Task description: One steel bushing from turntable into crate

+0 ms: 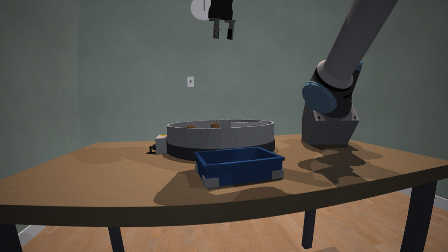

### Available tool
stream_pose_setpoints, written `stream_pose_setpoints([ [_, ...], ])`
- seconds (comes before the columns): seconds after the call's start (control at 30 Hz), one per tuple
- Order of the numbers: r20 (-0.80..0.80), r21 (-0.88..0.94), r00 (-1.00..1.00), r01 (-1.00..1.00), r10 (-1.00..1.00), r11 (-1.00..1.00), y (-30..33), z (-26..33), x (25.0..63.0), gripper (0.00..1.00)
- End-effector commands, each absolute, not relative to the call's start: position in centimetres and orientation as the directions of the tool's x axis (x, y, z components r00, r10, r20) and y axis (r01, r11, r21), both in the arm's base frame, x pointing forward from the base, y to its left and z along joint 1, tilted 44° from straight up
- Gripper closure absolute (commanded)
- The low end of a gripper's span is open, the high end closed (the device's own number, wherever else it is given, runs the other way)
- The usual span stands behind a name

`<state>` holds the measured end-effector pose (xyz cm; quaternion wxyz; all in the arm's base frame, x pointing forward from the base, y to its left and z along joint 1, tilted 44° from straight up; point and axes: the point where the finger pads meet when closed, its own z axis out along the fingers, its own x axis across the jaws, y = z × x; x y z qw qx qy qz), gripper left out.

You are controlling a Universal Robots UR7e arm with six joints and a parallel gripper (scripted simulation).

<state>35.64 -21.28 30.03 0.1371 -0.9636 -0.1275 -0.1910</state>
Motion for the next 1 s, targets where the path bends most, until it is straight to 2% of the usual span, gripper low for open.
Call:
stream_pose_setpoints([
  [0.0,0.455,-0.323,0.874,0.341,0.171,-0.883,-21.43,30.00,35.62,0.00],
  [0.07,0.489,-0.394,0.859,0.374,0.153,-0.840,-21.41,30.00,35.61,0.00],
  [0.47,0.489,-0.394,0.859,0.374,0.153,-0.840,-21.41,30.00,35.61,0.00],
  [0.63,0.511,-0.477,0.845,0.430,0.156,-0.766,-20.82,29.46,35.73,0.00],
  [0.97,0.511,-0.477,0.845,0.430,0.156,-0.766,-20.82,29.46,35.73,0.00],
])
